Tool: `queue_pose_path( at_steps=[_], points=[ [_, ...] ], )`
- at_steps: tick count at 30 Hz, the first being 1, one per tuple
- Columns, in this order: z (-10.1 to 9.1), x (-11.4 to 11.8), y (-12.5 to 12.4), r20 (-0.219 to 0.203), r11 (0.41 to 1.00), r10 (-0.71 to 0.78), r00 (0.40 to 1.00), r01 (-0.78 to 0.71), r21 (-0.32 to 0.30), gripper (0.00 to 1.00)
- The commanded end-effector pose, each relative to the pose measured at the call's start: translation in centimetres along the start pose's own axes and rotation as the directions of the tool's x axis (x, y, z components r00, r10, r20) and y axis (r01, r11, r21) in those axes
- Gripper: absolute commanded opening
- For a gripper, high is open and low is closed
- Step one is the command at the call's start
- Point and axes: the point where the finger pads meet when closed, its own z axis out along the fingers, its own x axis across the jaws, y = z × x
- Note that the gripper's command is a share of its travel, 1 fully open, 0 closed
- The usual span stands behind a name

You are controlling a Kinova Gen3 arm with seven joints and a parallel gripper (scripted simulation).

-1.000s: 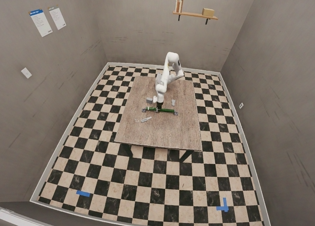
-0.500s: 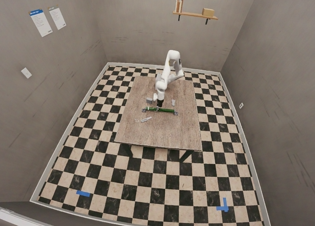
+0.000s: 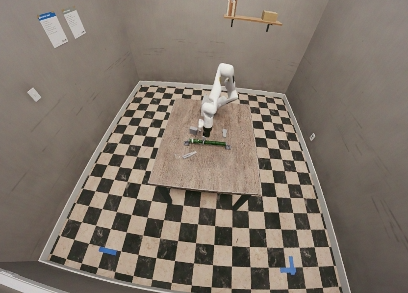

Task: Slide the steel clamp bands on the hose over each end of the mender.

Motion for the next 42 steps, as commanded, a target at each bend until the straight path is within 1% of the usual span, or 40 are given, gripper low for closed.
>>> queue_pose_path(
  at_steps=[1,5,8,10,19,24,30,42],
  points=[
    [-0.1,0.0,0.0,0.002,1.0,0.0,1.0,0.0,0.001,1.0],
    [-0.1,0.0,-0.7,0.002,1.0,0.0,1.0,0.0,0.001,1.0],
    [-0.1,0.0,-2.0,0.002,1.0,0.0,1.0,0.0,0.001,1.0],
    [-0.1,0.0,-2.0,0.002,1.0,0.0,1.0,0.0,0.001,1.0],
    [-0.1,0.0,-8.1,0.002,1.0,0.0,1.0,0.0,0.001,1.0],
    [-0.1,0.0,-10.2,0.002,1.0,0.0,1.0,0.0,0.001,1.0],
    [-0.1,0.0,-10.6,0.002,1.0,0.0,1.0,0.0,0.001,1.0],
    [-0.1,0.0,-10.6,0.002,1.0,0.0,1.0,0.0,0.001,1.0]
  ],
)
